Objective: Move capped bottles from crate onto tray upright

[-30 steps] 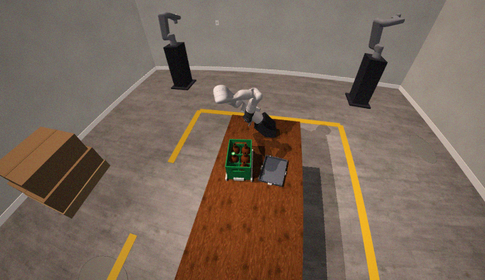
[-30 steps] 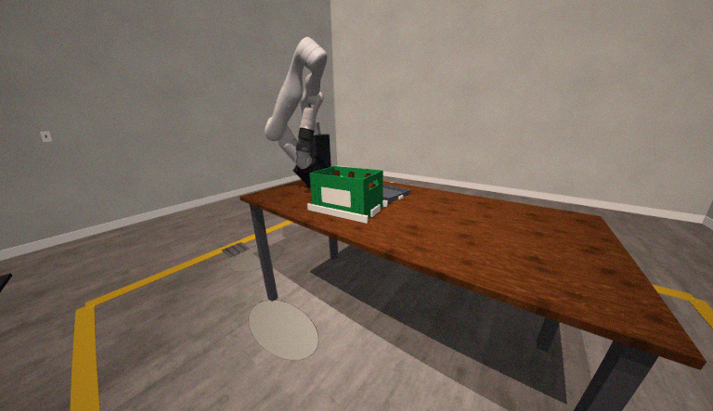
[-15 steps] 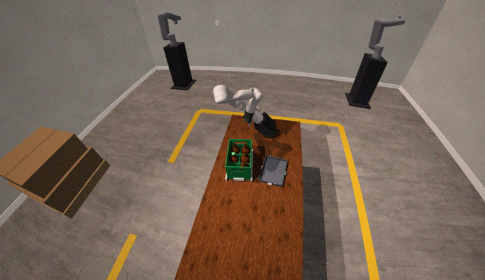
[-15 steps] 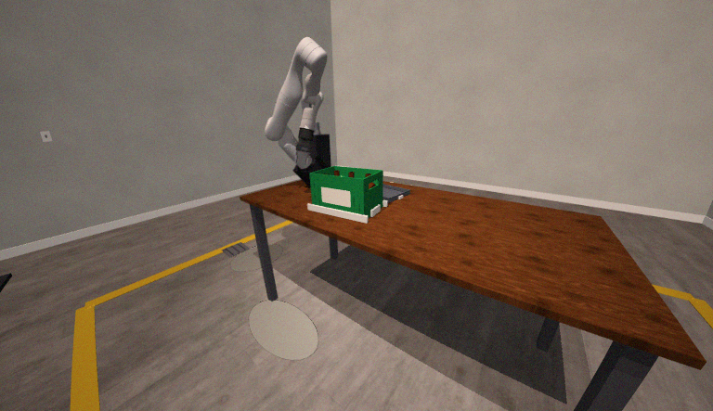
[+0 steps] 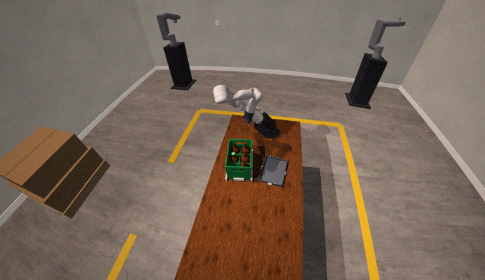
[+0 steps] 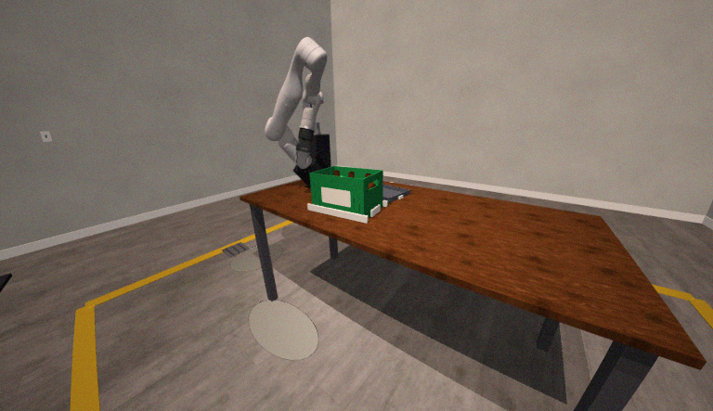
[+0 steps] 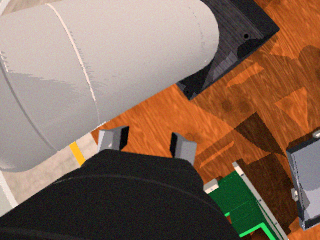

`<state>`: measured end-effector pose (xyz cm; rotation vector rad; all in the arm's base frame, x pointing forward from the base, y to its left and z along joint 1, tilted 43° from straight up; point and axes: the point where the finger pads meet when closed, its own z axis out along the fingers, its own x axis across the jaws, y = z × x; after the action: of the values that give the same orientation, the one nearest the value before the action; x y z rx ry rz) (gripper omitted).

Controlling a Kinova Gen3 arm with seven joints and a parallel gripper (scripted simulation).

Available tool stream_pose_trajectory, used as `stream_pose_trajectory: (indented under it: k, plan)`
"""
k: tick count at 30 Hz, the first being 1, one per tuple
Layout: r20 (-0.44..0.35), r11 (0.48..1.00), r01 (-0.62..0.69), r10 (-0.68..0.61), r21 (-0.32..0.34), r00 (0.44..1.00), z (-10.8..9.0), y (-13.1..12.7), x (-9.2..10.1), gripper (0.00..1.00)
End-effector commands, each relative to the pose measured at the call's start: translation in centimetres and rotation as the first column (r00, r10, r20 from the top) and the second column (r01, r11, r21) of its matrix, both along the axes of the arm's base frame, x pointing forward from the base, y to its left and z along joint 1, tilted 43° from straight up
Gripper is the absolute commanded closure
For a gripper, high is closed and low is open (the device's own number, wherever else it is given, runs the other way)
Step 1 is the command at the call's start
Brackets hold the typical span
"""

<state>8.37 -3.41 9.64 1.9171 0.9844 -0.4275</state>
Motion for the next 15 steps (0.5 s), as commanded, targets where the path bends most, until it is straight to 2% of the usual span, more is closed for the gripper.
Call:
stream_pose_trajectory:
  k: [1, 7, 9, 10, 15]
  plan:
    - [0.008, 1.000, 0.002, -0.002, 0.011, 1.000, 1.7, 2.5, 0.0, 0.00]
    - [0.013, 1.000, 0.003, -0.003, 0.017, 1.000, 2.8, 4.2, -0.1, 0.00]
    - [0.013, 1.000, 0.003, -0.003, 0.017, 1.000, 2.8, 4.2, -0.1, 0.00]
    - [-0.009, 1.000, -0.007, 0.007, -0.008, 1.000, 2.7, 3.2, -0.4, 0.00]
    - [-0.001, 1.000, -0.003, 0.003, 0.001, 1.000, 3.8, 4.4, -0.5, 0.00]
